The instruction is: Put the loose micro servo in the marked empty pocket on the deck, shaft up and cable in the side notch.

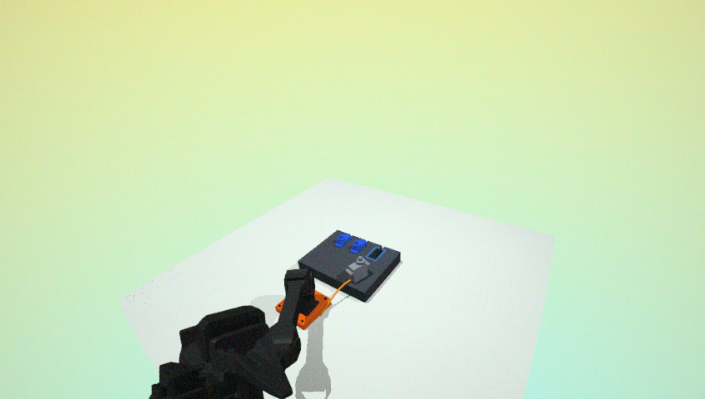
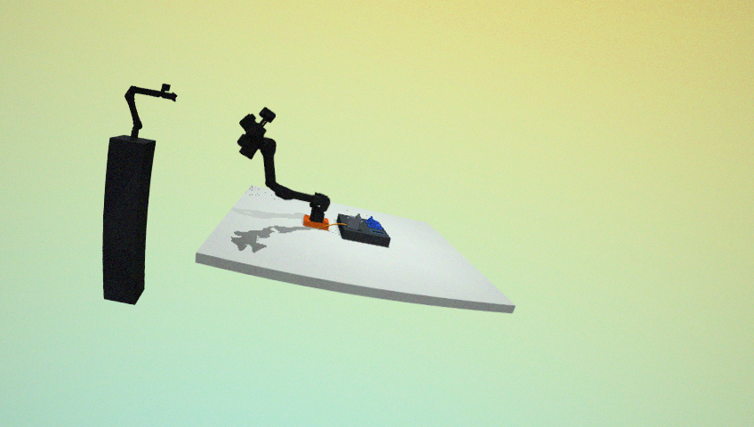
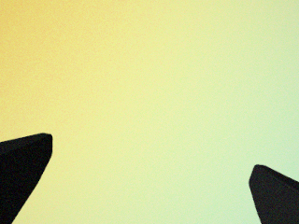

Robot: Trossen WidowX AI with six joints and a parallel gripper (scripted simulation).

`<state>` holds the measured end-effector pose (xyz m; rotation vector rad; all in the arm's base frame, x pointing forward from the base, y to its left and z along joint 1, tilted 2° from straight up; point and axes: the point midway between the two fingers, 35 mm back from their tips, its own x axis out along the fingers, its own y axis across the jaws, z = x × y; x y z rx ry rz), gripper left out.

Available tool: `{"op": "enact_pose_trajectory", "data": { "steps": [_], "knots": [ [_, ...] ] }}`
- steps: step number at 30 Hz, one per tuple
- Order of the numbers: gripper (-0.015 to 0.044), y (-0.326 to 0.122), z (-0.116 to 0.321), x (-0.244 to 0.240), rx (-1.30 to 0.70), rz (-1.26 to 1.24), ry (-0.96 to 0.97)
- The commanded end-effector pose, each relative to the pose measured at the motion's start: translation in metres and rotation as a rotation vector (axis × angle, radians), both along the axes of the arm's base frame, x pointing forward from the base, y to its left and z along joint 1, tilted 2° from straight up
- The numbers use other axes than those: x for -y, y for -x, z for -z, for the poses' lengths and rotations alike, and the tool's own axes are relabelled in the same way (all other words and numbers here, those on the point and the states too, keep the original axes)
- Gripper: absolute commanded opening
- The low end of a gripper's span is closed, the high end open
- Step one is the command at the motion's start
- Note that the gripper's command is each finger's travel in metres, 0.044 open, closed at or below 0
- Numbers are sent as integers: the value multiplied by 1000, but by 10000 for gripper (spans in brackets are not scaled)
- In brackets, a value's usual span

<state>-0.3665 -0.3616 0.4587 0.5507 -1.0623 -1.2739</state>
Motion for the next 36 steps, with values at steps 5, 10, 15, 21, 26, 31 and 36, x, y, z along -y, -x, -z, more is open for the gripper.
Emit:
{"op": "enact_pose_trajectory", "data": {
  "steps": [5,10,15,21,26,31,36],
  "knots": [
    [440,-21,-57,-43,-100,58,132],
    [440,-33,-80,-63,-139,75,190],
    [440,-53,-111,-93,-214,104,277],
    [440,-79,-139,-124,-278,114,362],
    [440,-97,-153,-141,-335,124,408],
    [440,-119,-168,-160,-392,124,461],
    [440,-139,-175,-173,-452,131,495]
  ]
}}
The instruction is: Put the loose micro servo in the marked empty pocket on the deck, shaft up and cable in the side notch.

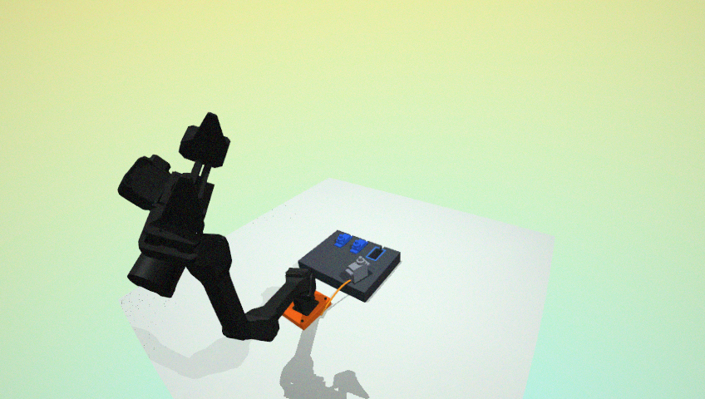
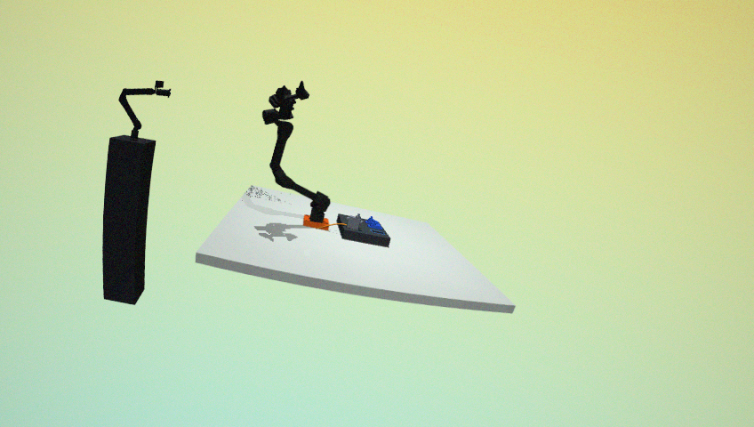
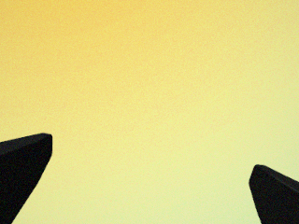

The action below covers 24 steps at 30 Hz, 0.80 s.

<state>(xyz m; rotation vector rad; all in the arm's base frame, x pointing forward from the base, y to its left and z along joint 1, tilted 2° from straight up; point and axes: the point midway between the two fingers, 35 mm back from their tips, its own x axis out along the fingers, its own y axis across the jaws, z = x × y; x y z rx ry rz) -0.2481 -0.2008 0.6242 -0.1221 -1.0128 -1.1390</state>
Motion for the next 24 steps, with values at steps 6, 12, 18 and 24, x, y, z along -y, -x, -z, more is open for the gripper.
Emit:
{"op": "enact_pose_trajectory", "data": {
  "steps": [6,12,18,24],
  "knots": [
    [440,-47,-22,-32,-119,9,86],
    [440,-76,-30,-50,-177,-11,132],
    [440,-119,-37,-73,-283,-23,188],
    [440,-166,-40,-95,-399,-39,240]
  ]
}}
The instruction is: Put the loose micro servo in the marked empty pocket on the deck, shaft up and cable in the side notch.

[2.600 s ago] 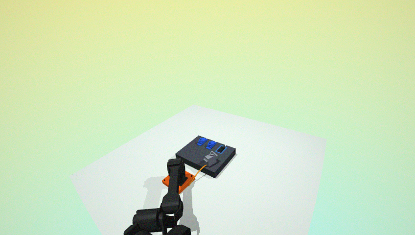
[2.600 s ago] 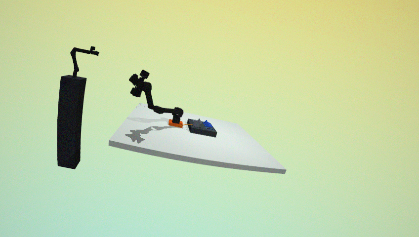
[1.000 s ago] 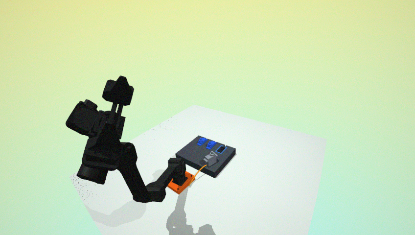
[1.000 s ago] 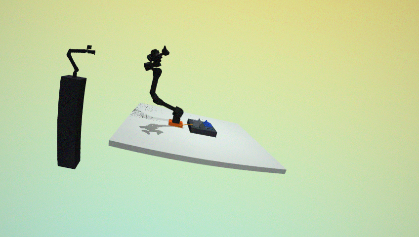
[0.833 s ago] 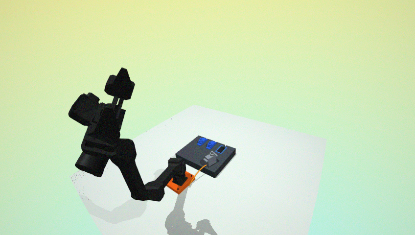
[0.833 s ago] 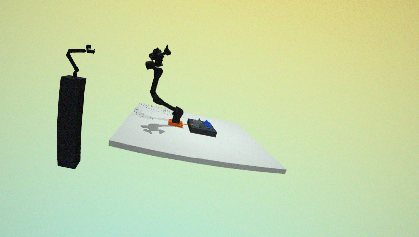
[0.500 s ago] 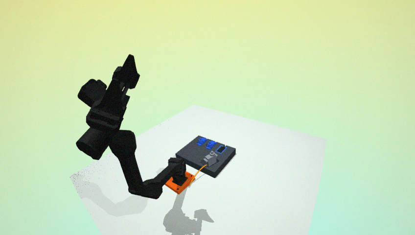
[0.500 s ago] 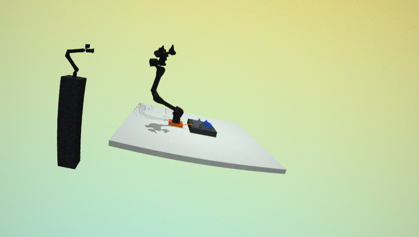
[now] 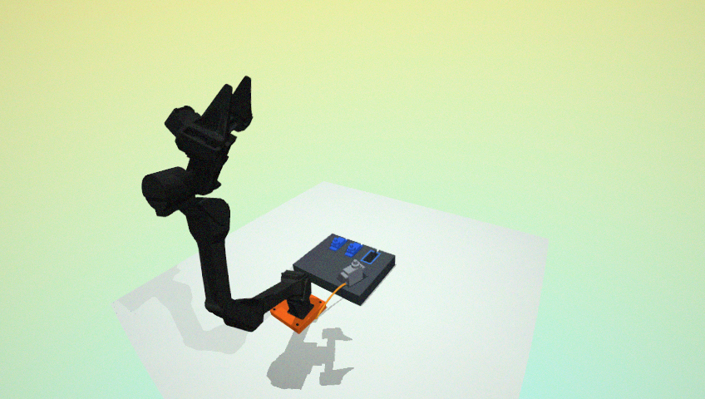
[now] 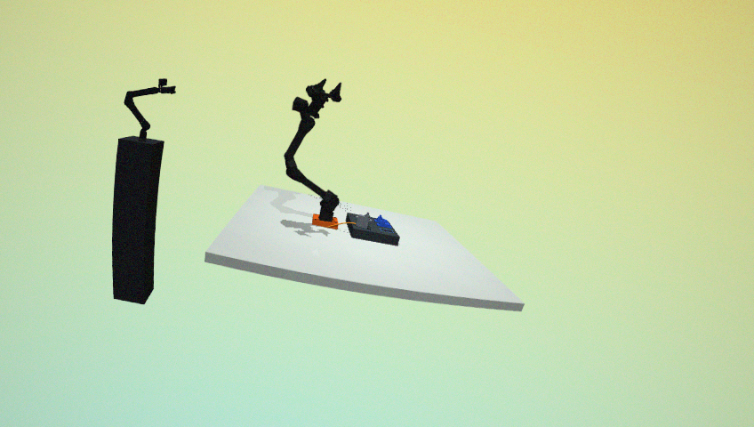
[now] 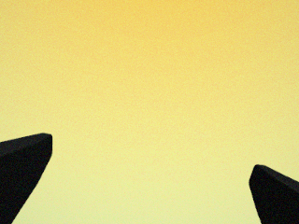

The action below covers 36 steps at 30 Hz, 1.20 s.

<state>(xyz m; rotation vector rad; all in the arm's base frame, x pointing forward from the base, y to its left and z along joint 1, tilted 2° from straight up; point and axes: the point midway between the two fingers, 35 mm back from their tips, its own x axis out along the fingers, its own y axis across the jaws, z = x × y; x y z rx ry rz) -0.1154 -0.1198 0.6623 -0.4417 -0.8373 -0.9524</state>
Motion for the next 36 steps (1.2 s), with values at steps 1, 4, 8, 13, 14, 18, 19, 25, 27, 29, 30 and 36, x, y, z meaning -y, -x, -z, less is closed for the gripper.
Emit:
{"op": "enact_pose_trajectory", "data": {
  "steps": [1,4,8,13,14,18,19,25,27,29,30,36],
  "knots": [
    [440,-41,-1,-17,-100,-14,43],
    [440,-67,1,-26,-162,-25,61],
    [440,-100,7,-37,-252,-38,82],
    [440,-142,19,-47,-366,-58,97],
    [440,-150,22,-48,-389,-62,99],
    [440,-180,35,-53,-482,-71,104],
    [440,-188,39,-54,-505,-75,103],
    [440,-232,66,-57,-647,-105,87],
    [440,-246,76,-57,-695,-115,78],
    [440,-259,87,-57,-742,-125,65],
    [440,-266,92,-57,-766,-130,59],
    [440,-300,129,-53,-908,-160,7]
  ]
}}
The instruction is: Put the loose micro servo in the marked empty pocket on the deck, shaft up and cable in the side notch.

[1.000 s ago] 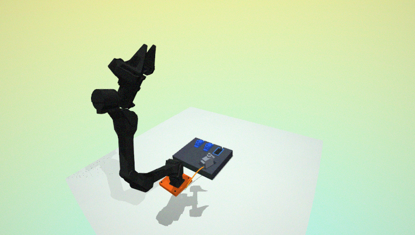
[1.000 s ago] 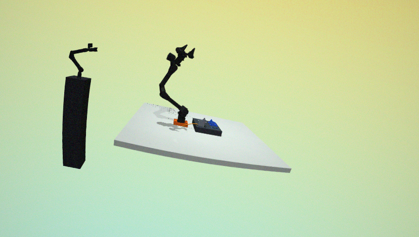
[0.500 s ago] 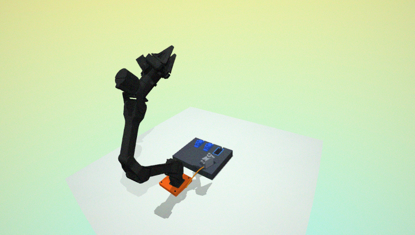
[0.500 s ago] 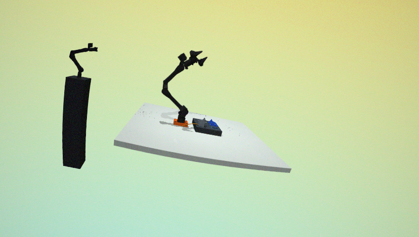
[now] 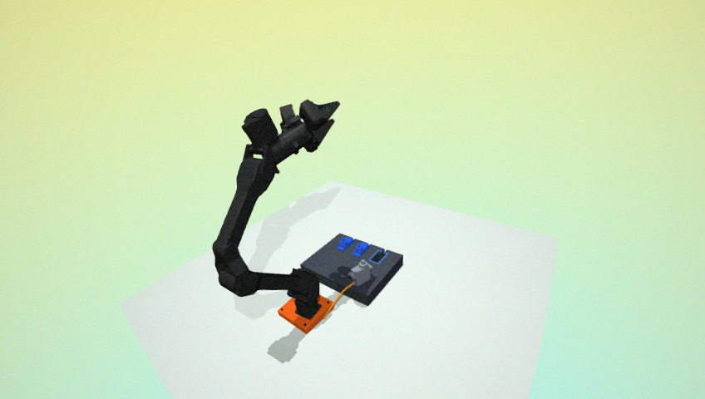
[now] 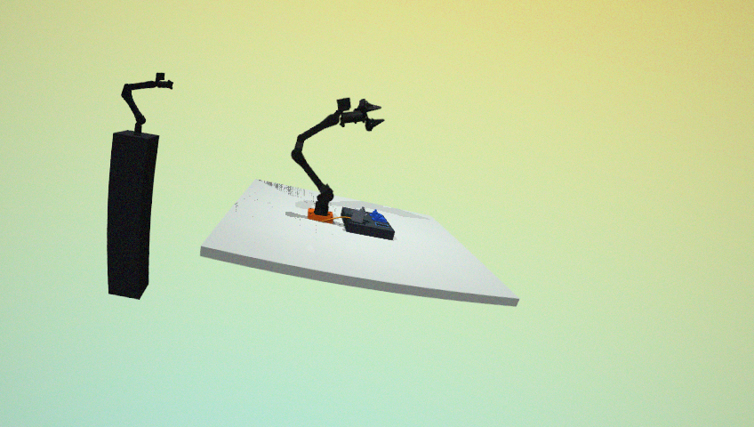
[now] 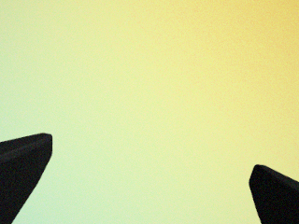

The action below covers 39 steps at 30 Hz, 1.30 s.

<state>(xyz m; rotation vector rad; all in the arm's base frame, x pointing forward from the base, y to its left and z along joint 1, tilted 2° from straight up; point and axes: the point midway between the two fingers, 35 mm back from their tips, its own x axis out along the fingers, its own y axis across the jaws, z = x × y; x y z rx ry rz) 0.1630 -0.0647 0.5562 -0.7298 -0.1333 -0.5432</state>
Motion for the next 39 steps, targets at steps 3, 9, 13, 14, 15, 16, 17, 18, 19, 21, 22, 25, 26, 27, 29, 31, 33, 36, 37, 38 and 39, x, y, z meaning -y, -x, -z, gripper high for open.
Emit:
{"op": "enact_pose_trajectory", "data": {
  "steps": [3,9,13,14,15,16,17,18,19,21,22,25,26,27,29,31,33,36,37,38,39],
  "knots": [
    [440,-37,42,5,-162,-9,-61],
    [440,-61,84,12,-306,-4,-130],
    [440,-73,113,18,-402,4,-186],
    [440,-76,121,19,-426,6,-201],
    [440,-78,128,21,-449,9,-216],
    [440,-80,136,22,-472,12,-232],
    [440,-82,143,24,-495,15,-248],
    [440,-84,150,25,-518,17,-265],
    [440,-86,158,26,-540,20,-283],
    [440,-89,171,29,-580,26,-317],
    [440,-90,178,30,-602,29,-336],
    [440,-92,199,33,-664,40,-391],
    [440,-93,207,34,-686,45,-411],
    [440,-93,214,35,-707,49,-431],
    [440,-93,228,37,-750,59,-472],
    [440,-93,242,38,-792,70,-514],
    [440,-91,256,40,-833,82,-557],
    [440,-88,276,41,-894,103,-624],
    [440,-87,283,42,-914,110,-647],
    [440,-85,289,42,-934,118,-671],
    [440,-83,295,43,-954,126,-694]
  ]
}}
